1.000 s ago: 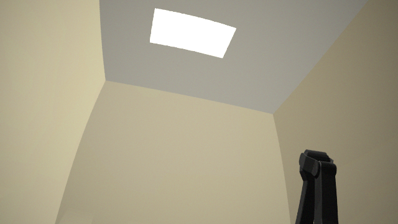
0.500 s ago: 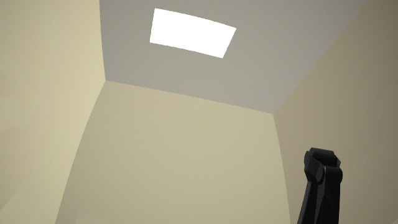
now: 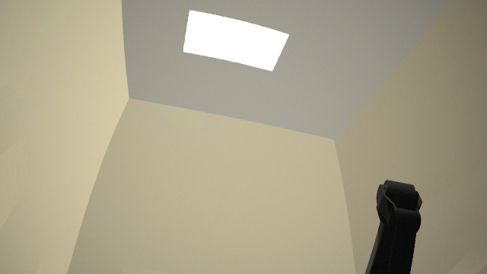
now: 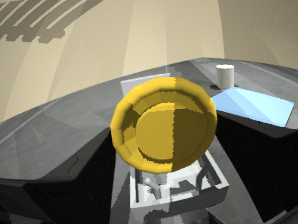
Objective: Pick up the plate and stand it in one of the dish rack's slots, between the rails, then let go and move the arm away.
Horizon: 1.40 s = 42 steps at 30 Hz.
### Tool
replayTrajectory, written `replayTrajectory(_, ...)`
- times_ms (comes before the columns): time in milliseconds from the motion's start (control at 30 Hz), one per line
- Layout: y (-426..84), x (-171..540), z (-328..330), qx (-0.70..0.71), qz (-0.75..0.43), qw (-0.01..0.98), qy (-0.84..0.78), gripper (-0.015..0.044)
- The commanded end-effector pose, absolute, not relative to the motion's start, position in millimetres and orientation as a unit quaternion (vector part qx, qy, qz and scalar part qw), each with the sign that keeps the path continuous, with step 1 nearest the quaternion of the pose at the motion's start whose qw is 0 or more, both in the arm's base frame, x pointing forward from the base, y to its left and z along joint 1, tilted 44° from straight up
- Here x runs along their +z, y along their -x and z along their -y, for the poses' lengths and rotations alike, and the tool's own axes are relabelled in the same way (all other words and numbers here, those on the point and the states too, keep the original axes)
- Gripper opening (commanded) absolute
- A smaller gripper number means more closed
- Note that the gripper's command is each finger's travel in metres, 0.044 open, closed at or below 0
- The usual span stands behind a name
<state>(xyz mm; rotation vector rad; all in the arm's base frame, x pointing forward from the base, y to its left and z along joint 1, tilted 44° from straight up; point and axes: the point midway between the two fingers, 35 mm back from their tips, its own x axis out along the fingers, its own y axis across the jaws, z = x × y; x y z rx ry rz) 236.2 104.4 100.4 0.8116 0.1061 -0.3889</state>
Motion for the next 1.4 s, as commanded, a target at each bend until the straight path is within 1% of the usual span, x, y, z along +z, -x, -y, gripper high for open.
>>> replayTrajectory(0, -238.8, 96.7, -102.4, -0.188, -0.053, 0.901, -0.388, 0.0000)
replayTrajectory(200, -244.5, 93.8, -100.4, -0.188, -0.051, 0.899, -0.392, 0.0000)
replayTrajectory(367, -244.9, 81.2, -112.5, -0.187, -0.049, 0.898, -0.396, 0.0000)
replayTrajectory(800, -243.9, 83.3, -109.5, -0.185, -0.055, 0.899, -0.392, 0.0000)
replayTrajectory(1300, -244.1, 83.0, -109.8, -0.186, -0.054, 0.899, -0.393, 0.0394)
replayTrajectory(1367, -244.1, 83.0, -109.8, -0.186, -0.054, 0.899, -0.393, 0.0400)
